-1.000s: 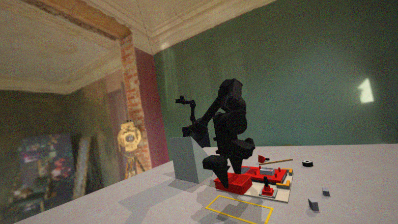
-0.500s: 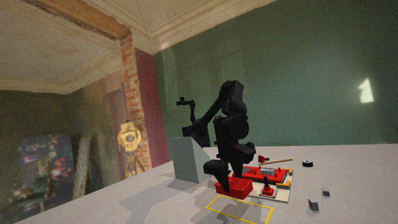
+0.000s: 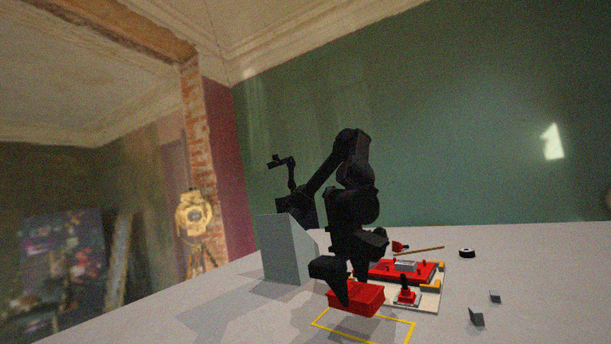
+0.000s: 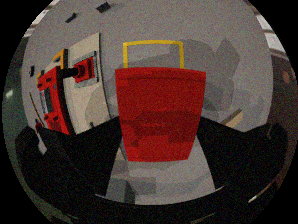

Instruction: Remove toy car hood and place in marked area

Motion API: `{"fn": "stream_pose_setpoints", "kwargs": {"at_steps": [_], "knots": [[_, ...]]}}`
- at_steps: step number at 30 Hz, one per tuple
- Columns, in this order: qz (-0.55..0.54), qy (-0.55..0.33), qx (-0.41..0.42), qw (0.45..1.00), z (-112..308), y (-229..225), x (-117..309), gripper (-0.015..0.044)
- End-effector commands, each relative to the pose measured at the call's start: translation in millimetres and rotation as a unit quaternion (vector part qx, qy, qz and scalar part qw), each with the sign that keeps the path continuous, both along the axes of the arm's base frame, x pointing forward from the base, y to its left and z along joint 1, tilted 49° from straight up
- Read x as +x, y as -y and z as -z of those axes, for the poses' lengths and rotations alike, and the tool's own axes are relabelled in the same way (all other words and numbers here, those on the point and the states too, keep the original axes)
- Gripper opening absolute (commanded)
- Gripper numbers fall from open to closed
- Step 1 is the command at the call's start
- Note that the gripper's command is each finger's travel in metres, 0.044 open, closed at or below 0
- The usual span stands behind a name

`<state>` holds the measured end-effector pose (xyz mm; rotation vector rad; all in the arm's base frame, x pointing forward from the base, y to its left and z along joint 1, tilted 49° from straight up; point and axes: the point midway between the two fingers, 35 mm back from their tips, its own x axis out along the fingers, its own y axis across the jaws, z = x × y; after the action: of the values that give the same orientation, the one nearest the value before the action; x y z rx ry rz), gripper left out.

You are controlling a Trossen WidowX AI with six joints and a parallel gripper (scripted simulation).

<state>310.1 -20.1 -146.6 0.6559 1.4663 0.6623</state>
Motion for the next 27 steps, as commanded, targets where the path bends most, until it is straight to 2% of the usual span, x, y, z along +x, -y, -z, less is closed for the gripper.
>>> {"fn": "stream_pose_setpoints", "kwargs": {"at_steps": [1,27], "knots": [[0.002,-0.001,0.002,1.000,2.5,-3.3,-0.2,0.0000],[0.001,-0.001,0.004,1.000,15.0,-19.4,-2.2,0.0000]]}}
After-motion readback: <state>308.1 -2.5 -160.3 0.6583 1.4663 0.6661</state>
